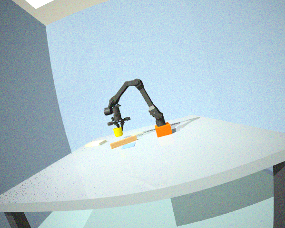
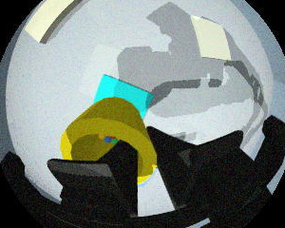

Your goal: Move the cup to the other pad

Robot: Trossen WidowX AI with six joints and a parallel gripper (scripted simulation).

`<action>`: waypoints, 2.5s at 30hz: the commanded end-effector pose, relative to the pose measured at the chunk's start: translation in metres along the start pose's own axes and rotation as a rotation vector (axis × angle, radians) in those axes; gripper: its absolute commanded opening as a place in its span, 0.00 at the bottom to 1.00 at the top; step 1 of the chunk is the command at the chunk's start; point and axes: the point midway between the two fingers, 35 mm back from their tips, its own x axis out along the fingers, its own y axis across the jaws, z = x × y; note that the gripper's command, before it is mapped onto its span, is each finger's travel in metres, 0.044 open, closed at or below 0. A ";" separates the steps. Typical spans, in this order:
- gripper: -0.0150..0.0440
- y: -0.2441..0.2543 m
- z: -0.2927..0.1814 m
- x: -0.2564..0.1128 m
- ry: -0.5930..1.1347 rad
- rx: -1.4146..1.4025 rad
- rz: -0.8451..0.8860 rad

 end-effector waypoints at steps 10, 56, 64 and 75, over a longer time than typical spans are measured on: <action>0.25 0.000 0.000 0.024 0.006 -0.003 0.001; 0.50 0.000 0.001 0.042 0.003 -0.003 -0.002; 0.50 -0.001 0.001 0.026 0.004 -0.003 -0.001; 0.50 -0.003 0.000 0.004 0.006 -0.003 0.000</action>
